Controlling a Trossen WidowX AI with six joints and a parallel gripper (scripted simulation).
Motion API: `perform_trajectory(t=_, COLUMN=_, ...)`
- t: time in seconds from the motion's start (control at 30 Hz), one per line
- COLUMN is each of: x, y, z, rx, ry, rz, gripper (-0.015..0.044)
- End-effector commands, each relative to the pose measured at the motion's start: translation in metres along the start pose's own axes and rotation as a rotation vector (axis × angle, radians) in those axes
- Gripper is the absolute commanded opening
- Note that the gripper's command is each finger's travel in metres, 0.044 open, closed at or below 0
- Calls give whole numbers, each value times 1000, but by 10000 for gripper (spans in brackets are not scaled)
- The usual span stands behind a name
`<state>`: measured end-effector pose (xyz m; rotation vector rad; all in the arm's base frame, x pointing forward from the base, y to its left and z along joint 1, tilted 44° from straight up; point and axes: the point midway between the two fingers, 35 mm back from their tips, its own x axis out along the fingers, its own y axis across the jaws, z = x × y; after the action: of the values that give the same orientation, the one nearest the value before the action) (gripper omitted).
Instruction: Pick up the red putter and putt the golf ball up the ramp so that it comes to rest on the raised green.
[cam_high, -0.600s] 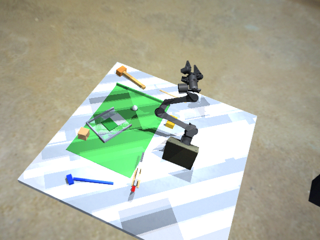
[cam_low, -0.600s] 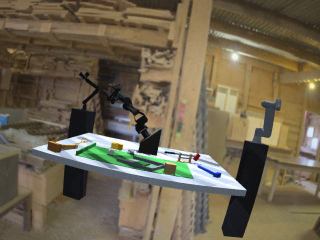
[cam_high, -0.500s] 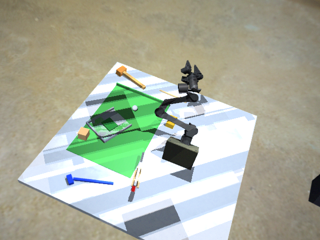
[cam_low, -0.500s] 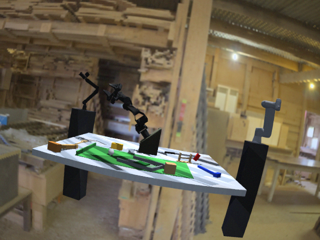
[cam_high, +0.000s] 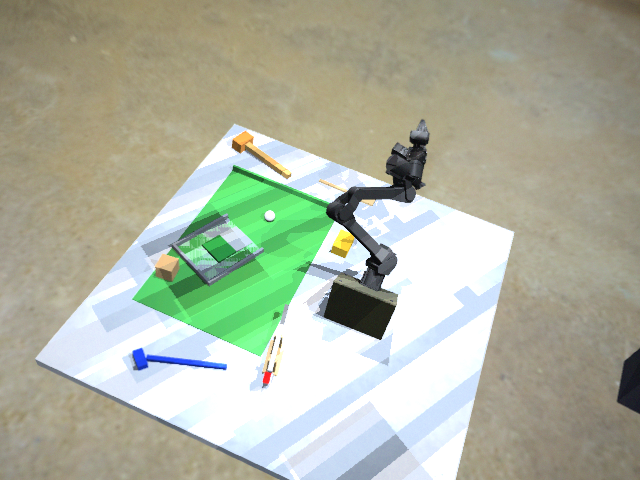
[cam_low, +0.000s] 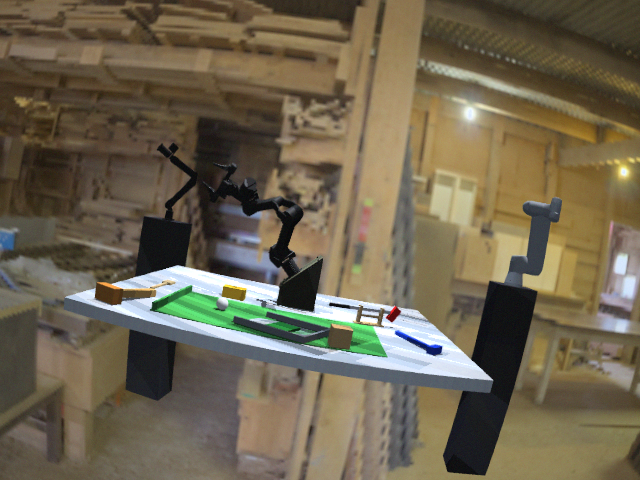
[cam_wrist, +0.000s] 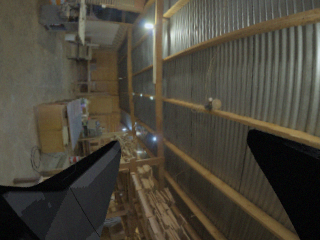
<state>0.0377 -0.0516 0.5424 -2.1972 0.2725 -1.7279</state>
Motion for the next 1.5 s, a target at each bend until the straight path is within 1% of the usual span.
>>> perform_trajectory(t=0.0, x=8, y=33, z=-31, rx=195, ry=67, rz=65, gripper=440)
perform_trajectory(t=0.13, x=15, y=70, z=-45, rx=369, ry=113, rz=136, gripper=440)
perform_trajectory(t=0.27, x=21, y=113, z=-48, rx=534, ry=147, rz=226, gripper=440)
perform_trajectory(t=0.43, x=25, y=170, z=-34, rx=733, ry=181, rz=364, gripper=440)
perform_trajectory(t=0.6, x=24, y=220, z=-5, rx=893, ry=200, rz=514, gripper=440)
perform_trajectory(t=0.8, x=13, y=275, z=58, rx=1049, ry=171, rz=736, gripper=440)
perform_trajectory(t=1.03, x=-17, y=314, z=157, rx=1172, ry=78, rz=1018, gripper=440)
perform_trajectory(t=1.17, x=-45, y=321, z=218, rx=1215, ry=3, rz=1187, gripper=440)
perform_trajectory(t=1.3, x=-78, y=317, z=276, rx=1229, ry=-88, rz=1350, gripper=440)
perform_trajectory(t=1.37, x=-96, y=311, z=304, rx=1225, ry=-139, rz=1429, gripper=440)
perform_trajectory(t=1.47, x=-134, y=304, z=332, rx=1177, ry=-239, rz=1550, gripper=440)
